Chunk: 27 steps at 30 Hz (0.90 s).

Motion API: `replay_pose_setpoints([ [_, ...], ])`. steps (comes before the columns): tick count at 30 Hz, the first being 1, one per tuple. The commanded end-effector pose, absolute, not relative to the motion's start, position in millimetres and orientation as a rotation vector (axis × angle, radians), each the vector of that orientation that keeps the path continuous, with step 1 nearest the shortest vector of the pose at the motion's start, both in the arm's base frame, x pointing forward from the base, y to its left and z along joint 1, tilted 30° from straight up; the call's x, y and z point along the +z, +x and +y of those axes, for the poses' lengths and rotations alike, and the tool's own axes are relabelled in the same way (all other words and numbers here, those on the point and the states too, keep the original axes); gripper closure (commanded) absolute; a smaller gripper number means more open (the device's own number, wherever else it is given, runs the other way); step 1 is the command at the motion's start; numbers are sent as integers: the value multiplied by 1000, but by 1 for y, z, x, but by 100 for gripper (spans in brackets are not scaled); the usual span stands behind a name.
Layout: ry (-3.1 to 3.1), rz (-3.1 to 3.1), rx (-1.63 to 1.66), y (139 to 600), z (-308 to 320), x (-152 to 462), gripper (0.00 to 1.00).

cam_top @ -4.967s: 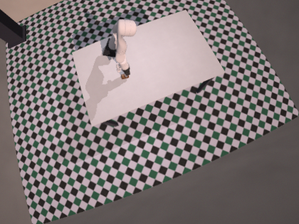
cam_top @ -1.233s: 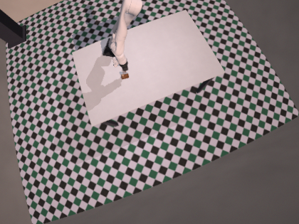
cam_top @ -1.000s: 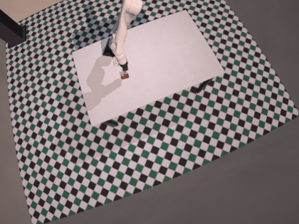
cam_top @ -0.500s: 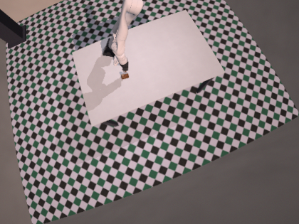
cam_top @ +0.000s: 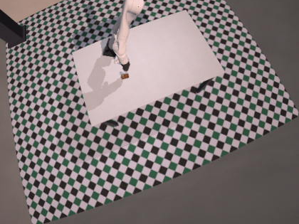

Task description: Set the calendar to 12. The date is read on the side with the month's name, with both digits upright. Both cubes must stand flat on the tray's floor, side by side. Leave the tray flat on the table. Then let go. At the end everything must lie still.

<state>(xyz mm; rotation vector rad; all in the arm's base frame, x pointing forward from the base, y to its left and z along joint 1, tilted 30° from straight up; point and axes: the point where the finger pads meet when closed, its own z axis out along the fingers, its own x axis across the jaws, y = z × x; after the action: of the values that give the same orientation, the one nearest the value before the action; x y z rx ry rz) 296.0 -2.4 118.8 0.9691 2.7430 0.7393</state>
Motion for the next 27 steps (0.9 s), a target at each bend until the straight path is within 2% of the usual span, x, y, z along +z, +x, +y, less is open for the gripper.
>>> replay_pose_setpoints([
  [1, 1031, 2734, 742, 296, 2, 120, 43],
  [27, 1979, 2362, 798, 289, 37, 131, 43],
])
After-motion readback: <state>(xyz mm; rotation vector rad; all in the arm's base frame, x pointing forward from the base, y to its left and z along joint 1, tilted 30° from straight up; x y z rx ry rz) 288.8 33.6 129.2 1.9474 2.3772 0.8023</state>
